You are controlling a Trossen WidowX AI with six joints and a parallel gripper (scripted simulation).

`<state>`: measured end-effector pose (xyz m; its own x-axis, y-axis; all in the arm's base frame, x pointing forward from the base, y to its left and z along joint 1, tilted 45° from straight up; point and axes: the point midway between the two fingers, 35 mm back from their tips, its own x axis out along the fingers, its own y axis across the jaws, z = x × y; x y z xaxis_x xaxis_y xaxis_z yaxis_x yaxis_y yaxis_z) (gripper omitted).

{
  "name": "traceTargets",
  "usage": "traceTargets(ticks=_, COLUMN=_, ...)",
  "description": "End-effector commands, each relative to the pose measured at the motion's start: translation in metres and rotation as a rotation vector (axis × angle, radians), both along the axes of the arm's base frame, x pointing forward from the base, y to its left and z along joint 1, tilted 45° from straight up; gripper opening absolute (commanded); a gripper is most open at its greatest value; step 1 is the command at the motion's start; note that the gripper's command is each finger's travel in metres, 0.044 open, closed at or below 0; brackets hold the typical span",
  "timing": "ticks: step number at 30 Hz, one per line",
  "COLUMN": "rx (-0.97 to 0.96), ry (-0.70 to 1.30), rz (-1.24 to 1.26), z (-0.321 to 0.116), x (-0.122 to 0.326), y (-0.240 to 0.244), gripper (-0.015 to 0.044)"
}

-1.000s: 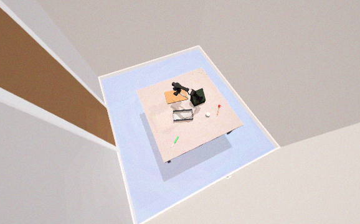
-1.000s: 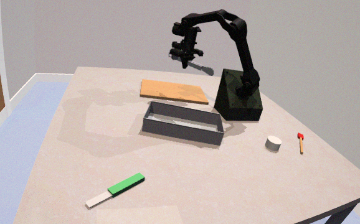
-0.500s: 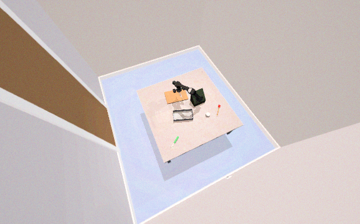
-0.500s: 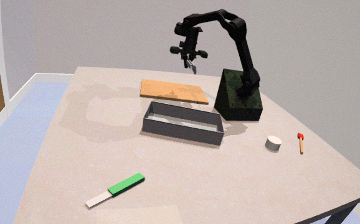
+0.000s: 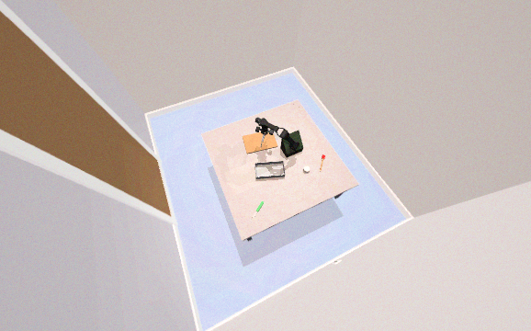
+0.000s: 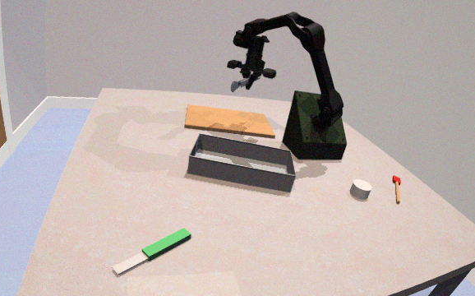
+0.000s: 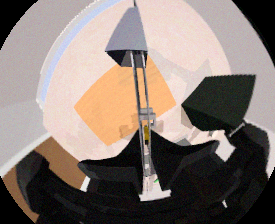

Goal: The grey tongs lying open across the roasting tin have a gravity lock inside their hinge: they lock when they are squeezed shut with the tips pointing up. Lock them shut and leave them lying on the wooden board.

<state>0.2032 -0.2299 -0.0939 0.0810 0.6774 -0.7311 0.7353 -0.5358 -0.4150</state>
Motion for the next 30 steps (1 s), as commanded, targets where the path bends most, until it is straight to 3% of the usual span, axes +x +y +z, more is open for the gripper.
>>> traceTargets(ticks=1, rx=0.008, ry=0.117, rz=-0.13, z=-0.004, x=-0.006, y=-0.005, gripper=-0.015)
traceTargets(ticks=30, rx=0.108, ry=0.864, rz=-0.928, z=-0.027, x=-0.041, y=-0.018, gripper=-0.015)
